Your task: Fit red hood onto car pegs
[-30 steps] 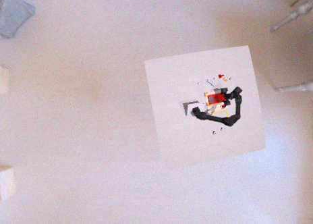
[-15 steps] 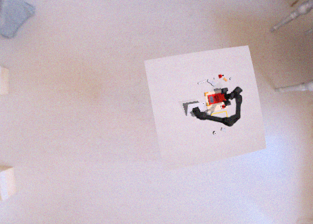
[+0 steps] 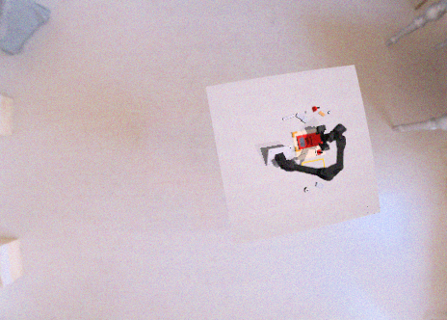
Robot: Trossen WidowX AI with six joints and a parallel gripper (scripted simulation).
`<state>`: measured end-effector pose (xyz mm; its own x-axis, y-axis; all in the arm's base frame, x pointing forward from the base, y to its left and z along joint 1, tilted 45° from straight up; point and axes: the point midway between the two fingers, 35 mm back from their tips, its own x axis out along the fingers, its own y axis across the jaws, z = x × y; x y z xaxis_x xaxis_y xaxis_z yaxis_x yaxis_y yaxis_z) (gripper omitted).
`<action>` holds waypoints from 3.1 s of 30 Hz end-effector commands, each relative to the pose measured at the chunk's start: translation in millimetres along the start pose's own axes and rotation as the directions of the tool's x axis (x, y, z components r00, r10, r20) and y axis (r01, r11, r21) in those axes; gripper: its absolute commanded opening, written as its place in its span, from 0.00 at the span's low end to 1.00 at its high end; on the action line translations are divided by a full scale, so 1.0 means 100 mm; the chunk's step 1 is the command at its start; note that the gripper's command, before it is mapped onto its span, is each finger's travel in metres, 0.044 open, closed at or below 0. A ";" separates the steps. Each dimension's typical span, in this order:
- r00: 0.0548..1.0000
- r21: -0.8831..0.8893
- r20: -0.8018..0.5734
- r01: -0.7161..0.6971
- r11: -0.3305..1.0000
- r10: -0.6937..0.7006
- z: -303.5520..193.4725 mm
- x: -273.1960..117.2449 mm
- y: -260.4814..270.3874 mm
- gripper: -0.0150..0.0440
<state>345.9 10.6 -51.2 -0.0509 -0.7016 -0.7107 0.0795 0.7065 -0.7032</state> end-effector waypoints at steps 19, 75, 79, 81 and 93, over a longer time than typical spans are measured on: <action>1.000 -0.004 0.006 0.005 1.000 -0.005 -0.01 0.03 0.00 0.25; 1.000 -0.005 0.008 0.004 1.000 -0.004 0.01 0.18 0.01 0.52; 1.000 -0.005 0.008 0.004 1.000 -0.004 0.01 0.18 0.01 0.70; 1.000 -0.005 0.008 0.004 1.000 -0.004 0.01 0.18 0.01 0.79; 1.000 -0.005 0.000 0.001 1.000 -0.001 0.04 0.00 0.02 1.00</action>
<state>344.6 2.0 -60.2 -0.0550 -0.7079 -0.7042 0.0628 0.7014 -0.7100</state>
